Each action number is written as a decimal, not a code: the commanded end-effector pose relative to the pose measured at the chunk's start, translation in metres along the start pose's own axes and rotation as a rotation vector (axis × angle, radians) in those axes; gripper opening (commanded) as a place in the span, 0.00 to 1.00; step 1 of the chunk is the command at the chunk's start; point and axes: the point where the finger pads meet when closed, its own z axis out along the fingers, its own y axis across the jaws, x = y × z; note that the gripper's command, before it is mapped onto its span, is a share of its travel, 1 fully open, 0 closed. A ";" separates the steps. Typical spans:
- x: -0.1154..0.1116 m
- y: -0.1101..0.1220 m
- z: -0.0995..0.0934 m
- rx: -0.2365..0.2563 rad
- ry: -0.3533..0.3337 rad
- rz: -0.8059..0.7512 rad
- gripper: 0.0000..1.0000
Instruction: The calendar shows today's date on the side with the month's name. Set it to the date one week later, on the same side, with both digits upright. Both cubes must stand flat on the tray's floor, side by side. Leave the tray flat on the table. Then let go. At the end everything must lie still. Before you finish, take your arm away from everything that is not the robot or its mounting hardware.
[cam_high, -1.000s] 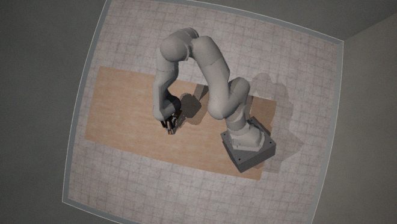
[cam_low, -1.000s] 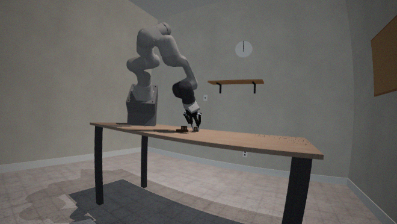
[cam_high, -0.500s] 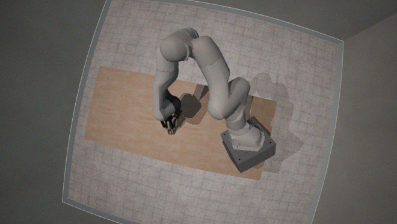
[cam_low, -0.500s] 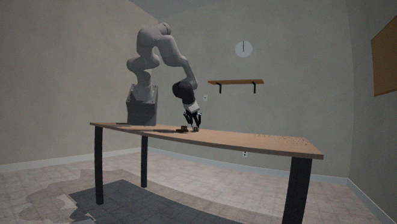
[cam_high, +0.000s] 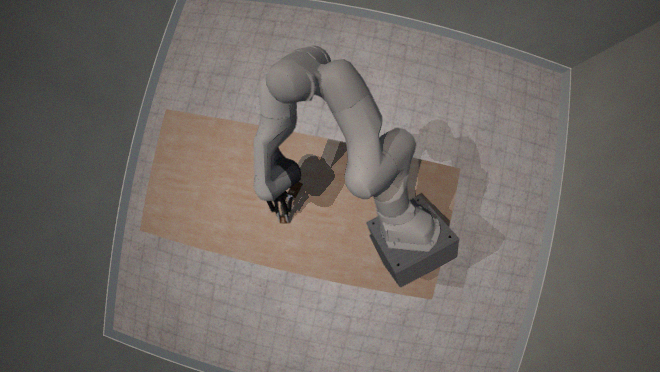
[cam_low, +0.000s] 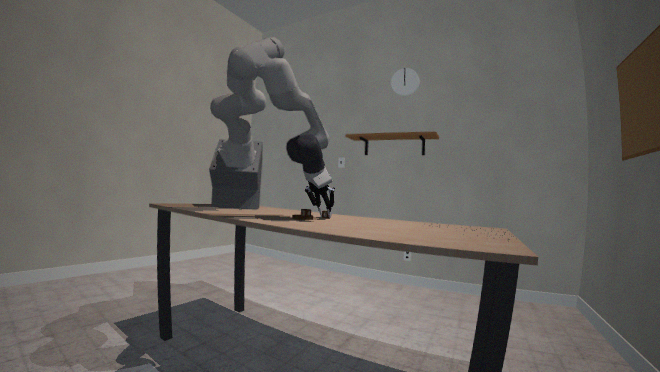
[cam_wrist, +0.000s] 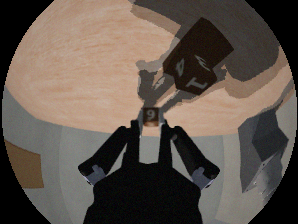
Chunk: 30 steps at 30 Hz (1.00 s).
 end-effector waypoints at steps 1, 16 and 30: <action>0.003 0.000 0.000 0.002 0.003 -0.003 0.20; 0.003 0.000 0.000 0.002 0.003 -0.003 0.41; 0.003 0.000 0.000 0.002 0.003 -0.003 0.41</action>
